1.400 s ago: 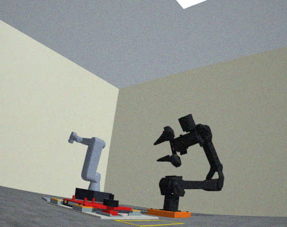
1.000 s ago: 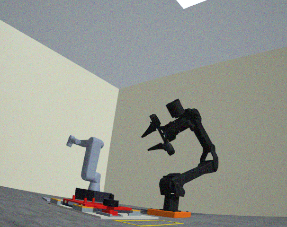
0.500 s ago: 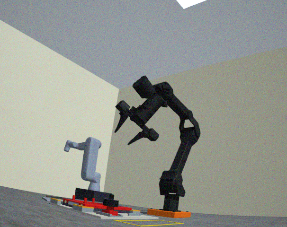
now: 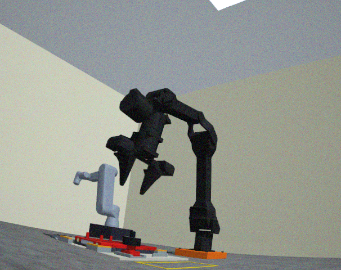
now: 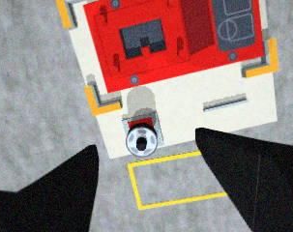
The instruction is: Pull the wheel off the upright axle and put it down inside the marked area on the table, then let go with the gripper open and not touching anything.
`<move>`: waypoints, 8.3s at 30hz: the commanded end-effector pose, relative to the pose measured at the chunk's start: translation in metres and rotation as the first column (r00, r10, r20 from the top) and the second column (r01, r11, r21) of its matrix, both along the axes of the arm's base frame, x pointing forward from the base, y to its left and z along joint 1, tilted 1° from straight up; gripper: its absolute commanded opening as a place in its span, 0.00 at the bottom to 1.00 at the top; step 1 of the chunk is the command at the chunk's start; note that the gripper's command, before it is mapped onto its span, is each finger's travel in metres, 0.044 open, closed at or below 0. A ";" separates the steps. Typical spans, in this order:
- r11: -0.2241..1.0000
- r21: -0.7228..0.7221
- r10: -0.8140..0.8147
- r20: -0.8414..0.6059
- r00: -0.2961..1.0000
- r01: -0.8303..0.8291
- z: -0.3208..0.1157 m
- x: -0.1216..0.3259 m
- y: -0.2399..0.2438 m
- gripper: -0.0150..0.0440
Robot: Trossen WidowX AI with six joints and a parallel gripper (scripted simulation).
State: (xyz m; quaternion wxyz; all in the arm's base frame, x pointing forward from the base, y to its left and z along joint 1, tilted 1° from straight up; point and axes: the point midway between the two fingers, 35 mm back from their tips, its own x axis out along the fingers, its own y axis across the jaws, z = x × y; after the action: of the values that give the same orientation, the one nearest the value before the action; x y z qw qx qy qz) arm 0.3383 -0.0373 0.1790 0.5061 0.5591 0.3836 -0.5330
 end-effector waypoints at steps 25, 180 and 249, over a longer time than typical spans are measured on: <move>0.990 0.119 0.094 -0.105 0.990 -0.081 -0.108 0.028 0.037 0.76; 0.990 0.119 0.092 -0.109 0.990 -0.079 -0.051 0.015 0.066 0.25; 0.988 0.129 0.095 -0.108 0.990 -0.081 -0.090 -0.020 0.134 0.76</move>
State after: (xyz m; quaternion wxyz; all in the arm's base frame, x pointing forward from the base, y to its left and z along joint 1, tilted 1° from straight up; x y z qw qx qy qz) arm 0.3163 0.0958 0.0512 0.4682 0.5311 0.4726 -0.5247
